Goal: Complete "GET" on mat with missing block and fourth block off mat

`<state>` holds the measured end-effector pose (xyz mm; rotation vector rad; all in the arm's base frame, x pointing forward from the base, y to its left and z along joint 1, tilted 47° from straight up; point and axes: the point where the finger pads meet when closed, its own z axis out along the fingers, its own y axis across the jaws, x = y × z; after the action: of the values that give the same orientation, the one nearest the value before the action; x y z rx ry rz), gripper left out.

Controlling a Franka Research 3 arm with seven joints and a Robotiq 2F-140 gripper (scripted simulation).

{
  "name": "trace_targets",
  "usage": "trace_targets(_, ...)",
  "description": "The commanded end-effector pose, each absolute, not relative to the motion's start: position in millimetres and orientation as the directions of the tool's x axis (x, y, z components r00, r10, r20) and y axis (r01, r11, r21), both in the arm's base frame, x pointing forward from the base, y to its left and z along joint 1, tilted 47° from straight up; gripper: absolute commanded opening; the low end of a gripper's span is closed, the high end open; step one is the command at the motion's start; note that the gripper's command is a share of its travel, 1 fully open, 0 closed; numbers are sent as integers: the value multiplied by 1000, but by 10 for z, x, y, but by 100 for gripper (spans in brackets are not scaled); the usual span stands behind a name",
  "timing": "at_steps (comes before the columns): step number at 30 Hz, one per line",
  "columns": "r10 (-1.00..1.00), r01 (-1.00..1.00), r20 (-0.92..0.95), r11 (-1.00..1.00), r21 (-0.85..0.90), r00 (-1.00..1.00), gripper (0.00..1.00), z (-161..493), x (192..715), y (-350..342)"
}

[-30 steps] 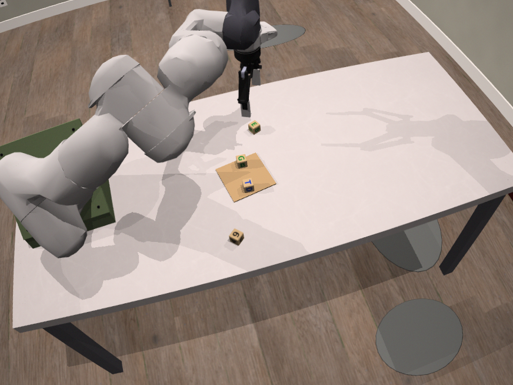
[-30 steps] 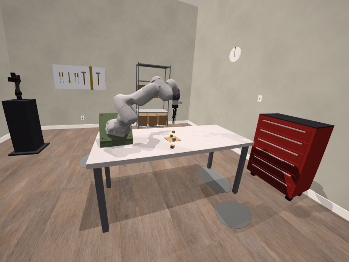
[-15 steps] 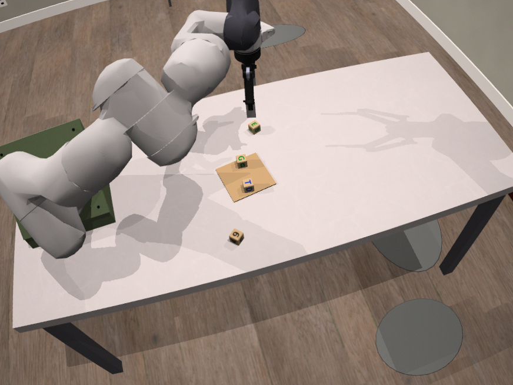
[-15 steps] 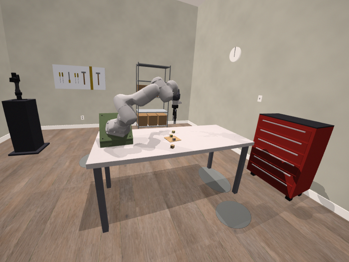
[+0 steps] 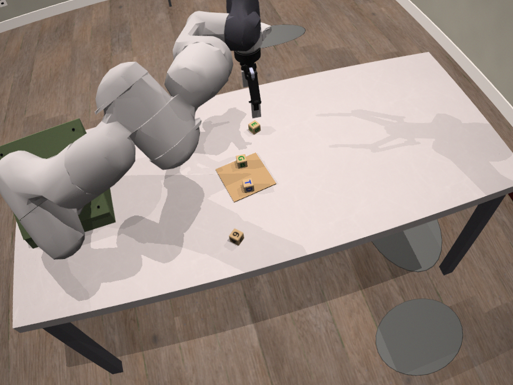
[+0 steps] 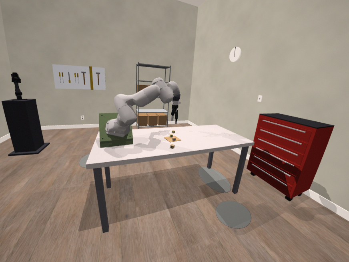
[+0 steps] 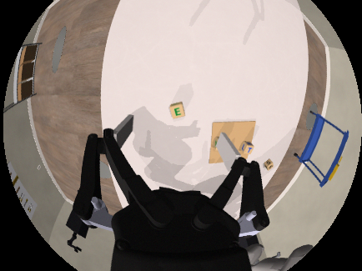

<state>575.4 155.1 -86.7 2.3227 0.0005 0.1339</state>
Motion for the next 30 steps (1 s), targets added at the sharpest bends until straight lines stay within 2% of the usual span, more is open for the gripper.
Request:
trace_targets(1, 138, 96, -5, -668, 737, 990, 100, -866, 5760, 1529)
trace_targets(30, 385, 472, -289, -563, 678, 876, 100, -894, 5765, 1499)
